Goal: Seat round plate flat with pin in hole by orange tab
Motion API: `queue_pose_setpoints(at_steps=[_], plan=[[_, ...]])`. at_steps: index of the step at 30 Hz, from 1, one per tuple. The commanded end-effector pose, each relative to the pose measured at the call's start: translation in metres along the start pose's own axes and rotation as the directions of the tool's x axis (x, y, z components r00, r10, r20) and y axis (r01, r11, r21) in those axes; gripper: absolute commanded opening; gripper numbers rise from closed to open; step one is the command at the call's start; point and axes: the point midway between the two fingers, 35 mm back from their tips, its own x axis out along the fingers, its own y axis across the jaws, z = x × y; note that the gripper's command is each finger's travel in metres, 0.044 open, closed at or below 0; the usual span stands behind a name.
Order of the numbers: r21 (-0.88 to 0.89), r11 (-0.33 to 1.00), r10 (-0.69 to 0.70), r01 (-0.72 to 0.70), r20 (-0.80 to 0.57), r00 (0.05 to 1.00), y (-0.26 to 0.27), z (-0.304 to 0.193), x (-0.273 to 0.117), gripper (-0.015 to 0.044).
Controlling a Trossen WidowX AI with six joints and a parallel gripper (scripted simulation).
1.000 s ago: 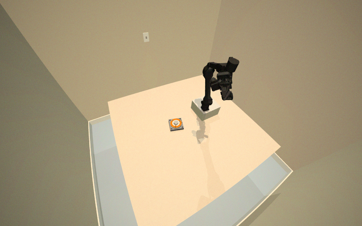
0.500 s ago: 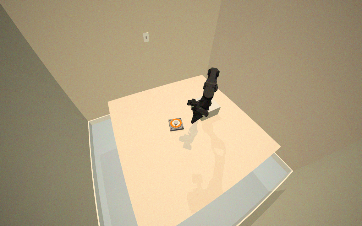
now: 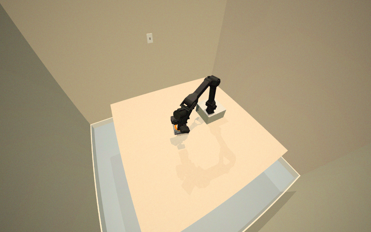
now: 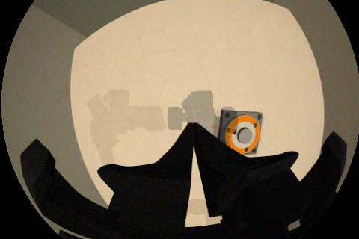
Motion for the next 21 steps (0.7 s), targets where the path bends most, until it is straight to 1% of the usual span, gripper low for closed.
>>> queue_pose_setpoints(at_steps=[1, 3, 7, 15, 21], plan=[[-0.129, 0.991, -0.071, 0.047, -0.183, 0.981, -0.055, -0.018, 0.044, 0.0], [-0.177, 0.984, -0.084, 0.038, -0.263, 0.961, -0.079, -0.028, 0.06, 0.0], [-0.218, 0.976, -0.087, 0.01, -0.347, 0.934, -0.103, -0.042, 0.075, 0.0], [-0.222, 0.975, -0.087, 0.007, -0.354, 0.931, -0.106, -0.043, 0.077, 0.0], [-0.221, 0.975, -0.087, 0.007, -0.354, 0.931, -0.109, -0.055, 0.111, 0.0]])
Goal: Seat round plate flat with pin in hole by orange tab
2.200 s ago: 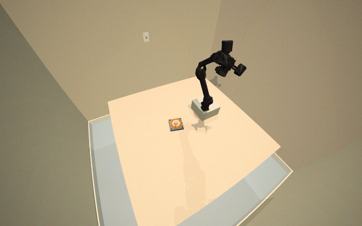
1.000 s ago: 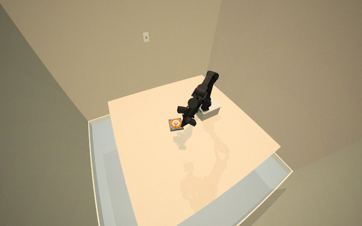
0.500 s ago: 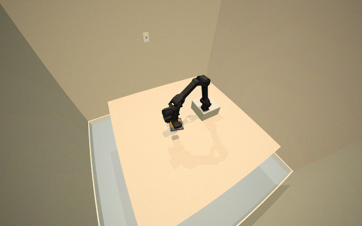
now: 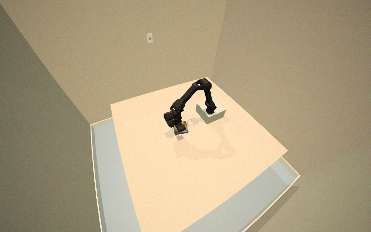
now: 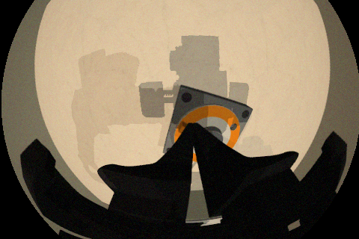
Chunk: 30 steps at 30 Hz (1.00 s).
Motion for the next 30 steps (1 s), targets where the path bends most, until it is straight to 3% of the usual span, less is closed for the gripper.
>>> queue_pose_setpoints(at_steps=[1, 30], plan=[[-0.007, 1.0, 0.003, -0.004, -0.023, 1.0, 0.0, -0.006, 0.029, 0.0], [-0.007, 1.0, 0.005, -0.005, -0.024, 1.0, 0.017, -0.03, 0.035, 0.0]])
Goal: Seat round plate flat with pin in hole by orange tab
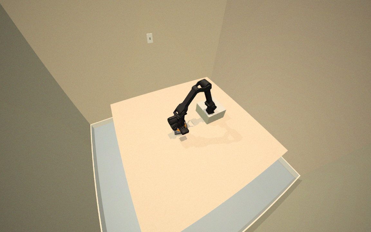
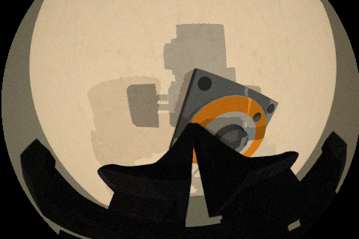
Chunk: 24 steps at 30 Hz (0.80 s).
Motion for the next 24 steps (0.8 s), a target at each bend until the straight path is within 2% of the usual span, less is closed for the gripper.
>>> queue_pose_setpoints(at_steps=[1, 24], plan=[[0.006, 1.0, 0.001, -0.001, -0.005, 1.0, 0.002, -0.007, 0.001, 0.0], [0.006, 1.0, 0.002, -0.002, -0.007, 1.0, 0.005, -0.035, -0.001, 0.0]])
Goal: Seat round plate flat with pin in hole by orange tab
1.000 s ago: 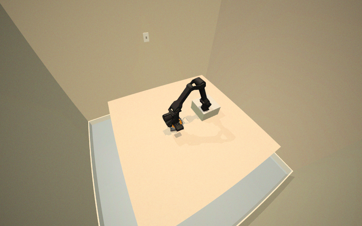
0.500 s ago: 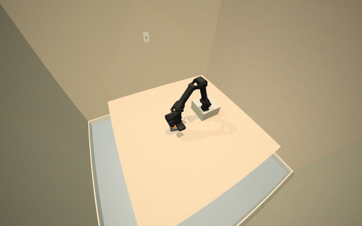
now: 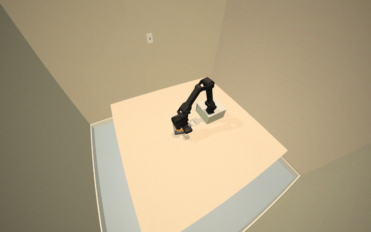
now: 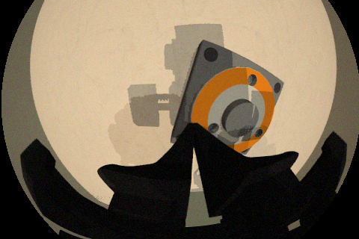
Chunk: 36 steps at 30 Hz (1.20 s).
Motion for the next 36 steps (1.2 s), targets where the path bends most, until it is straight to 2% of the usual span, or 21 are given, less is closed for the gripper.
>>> queue_pose_setpoints(at_steps=[1, 36], plan=[[0.006, 1.0, -0.001, 0.001, -0.004, 1.0, -0.001, -0.007, 0.0, 0.0], [0.006, 1.0, -0.003, 0.003, -0.007, 1.0, -0.024, -0.039, -0.002, 0.0]])
